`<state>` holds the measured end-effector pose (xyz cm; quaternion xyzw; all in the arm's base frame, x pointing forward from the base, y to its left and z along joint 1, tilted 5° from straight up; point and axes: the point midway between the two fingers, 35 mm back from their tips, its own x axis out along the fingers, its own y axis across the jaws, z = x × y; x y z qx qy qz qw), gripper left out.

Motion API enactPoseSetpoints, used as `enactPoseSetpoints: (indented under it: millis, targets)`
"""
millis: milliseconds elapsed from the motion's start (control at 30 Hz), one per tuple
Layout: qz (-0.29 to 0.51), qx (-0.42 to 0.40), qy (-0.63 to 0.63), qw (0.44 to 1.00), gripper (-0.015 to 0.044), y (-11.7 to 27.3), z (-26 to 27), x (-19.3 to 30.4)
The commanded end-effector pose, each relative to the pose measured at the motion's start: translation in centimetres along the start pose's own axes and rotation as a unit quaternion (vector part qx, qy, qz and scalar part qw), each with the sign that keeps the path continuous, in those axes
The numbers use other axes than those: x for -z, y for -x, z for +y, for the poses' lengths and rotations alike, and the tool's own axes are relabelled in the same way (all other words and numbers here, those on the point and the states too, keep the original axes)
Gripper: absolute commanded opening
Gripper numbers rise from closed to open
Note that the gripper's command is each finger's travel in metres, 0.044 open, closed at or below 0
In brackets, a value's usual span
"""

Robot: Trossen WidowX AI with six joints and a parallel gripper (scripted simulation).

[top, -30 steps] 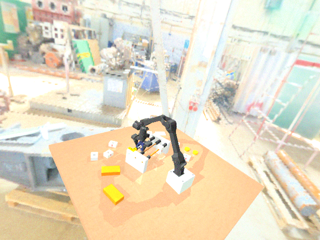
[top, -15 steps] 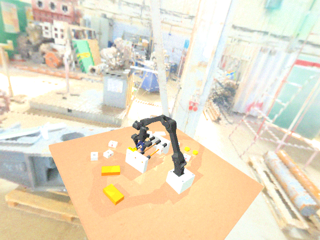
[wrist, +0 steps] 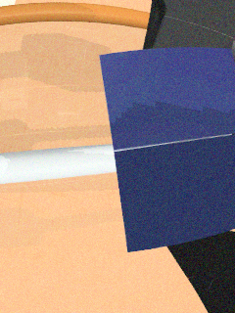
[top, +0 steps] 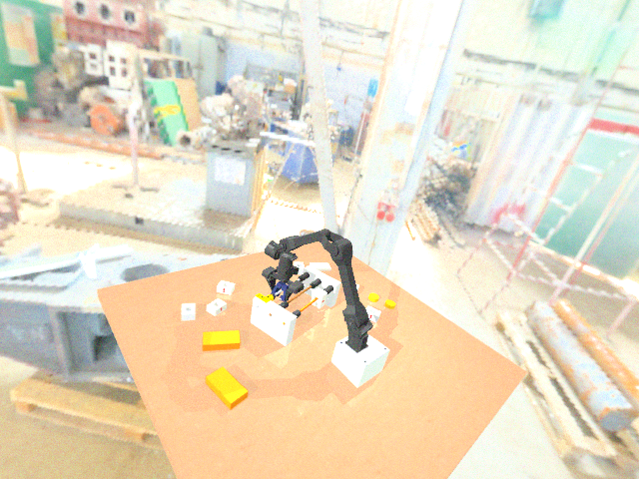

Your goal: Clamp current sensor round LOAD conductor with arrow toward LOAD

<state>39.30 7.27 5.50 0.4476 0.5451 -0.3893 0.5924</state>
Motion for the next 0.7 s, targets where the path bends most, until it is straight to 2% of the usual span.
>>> enactPoseSetpoints:
  millis: [0,667]
  targets:
    - [-0.011,-0.003,-0.010,1.000,0.0000,0.47,-0.01,-0.97]
    - [0.000,0.000,0.000,1.000,0.0000,0.00,0.00,0.00]
